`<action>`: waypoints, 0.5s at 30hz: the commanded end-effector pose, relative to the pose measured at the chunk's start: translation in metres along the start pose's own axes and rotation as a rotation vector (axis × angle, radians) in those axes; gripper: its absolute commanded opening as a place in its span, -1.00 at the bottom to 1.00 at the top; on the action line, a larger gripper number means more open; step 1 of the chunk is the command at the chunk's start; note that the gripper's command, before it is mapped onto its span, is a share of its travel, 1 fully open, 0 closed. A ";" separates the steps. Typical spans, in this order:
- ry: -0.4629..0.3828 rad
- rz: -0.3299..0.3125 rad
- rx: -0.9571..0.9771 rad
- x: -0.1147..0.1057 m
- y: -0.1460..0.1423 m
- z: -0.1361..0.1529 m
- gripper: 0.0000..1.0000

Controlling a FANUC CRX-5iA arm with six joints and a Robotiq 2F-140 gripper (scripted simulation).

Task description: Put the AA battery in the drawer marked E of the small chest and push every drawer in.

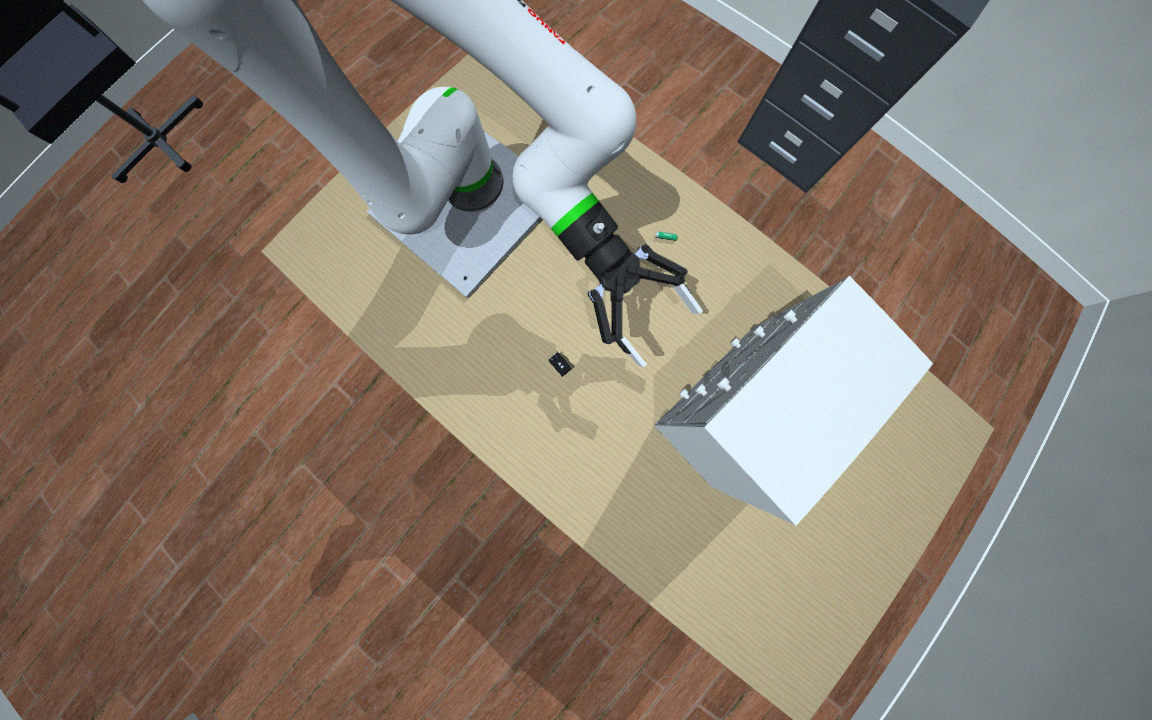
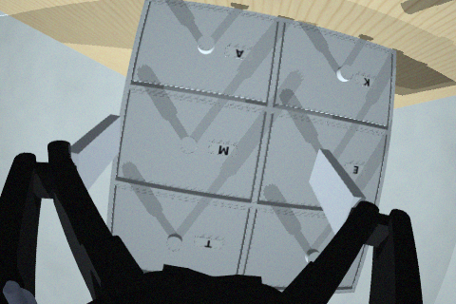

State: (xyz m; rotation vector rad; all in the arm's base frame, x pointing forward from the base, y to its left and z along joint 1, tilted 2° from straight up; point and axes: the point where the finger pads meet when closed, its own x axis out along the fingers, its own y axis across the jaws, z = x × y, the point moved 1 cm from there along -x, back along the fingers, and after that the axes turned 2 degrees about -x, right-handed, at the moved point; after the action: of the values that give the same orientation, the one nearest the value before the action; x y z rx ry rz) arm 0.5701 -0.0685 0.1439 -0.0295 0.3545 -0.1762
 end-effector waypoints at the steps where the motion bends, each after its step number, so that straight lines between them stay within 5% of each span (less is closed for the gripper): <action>1: 0.000 -0.002 0.000 0.000 -0.001 0.001 1.00; 6: -0.012 -0.064 -0.005 0.002 -0.017 0.009 1.00; 10: -0.015 -0.213 -0.017 0.003 -0.055 0.022 1.00; 12: -0.015 -0.213 -0.017 0.003 -0.055 0.022 1.00; 15: 0.026 -0.381 -0.030 -0.003 -0.095 0.029 1.00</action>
State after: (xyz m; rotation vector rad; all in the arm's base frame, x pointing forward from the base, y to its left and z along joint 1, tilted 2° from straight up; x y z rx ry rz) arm 0.5673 -0.1308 0.1674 -0.0902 0.3315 -0.4080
